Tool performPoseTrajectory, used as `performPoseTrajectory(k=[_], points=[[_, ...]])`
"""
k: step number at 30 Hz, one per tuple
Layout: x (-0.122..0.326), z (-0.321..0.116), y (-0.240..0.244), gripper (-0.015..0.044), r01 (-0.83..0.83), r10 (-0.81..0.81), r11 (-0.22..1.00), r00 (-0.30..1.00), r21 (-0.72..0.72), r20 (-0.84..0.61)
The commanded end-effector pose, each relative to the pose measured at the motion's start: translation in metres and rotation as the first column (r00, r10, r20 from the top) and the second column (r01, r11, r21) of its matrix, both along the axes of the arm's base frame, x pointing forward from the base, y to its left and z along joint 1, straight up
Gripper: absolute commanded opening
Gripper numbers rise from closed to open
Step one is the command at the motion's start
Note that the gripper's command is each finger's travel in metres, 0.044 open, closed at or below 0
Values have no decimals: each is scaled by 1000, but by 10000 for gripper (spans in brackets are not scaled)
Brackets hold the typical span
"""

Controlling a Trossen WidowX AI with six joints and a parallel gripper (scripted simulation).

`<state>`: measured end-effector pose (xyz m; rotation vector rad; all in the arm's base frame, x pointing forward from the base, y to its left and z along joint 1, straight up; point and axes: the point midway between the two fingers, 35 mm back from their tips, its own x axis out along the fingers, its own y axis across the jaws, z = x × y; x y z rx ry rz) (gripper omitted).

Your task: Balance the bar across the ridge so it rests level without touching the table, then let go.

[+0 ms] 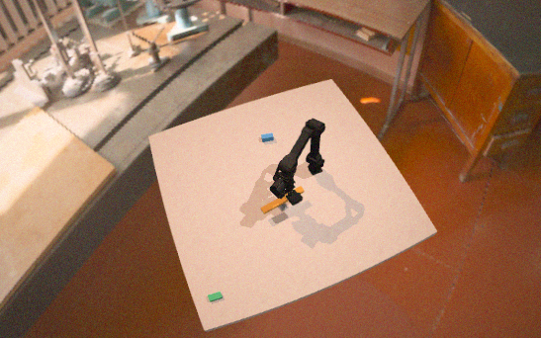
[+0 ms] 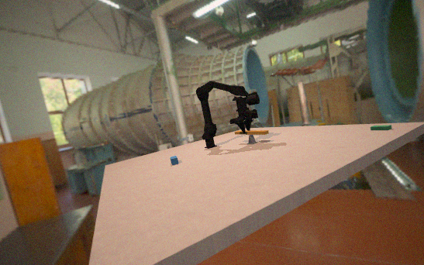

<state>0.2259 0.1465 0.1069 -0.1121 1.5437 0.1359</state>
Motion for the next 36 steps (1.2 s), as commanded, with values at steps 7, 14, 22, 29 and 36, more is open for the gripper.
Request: performPoseTrajectory(k=[7, 14, 22, 29, 36], points=[[1, -1, 0, 0, -3, 3, 1000, 1000, -1, 2], [1, -2, 0, 0, -3, 3, 1000, 1000, -1, 2], [1, -2, 0, 0, -3, 3, 1000, 1000, -1, 2], [1, -3, 0, 0, -3, 3, 1000, 1000, -1, 2], [1, -3, 0, 0, -3, 3, 1000, 1000, -1, 2]])
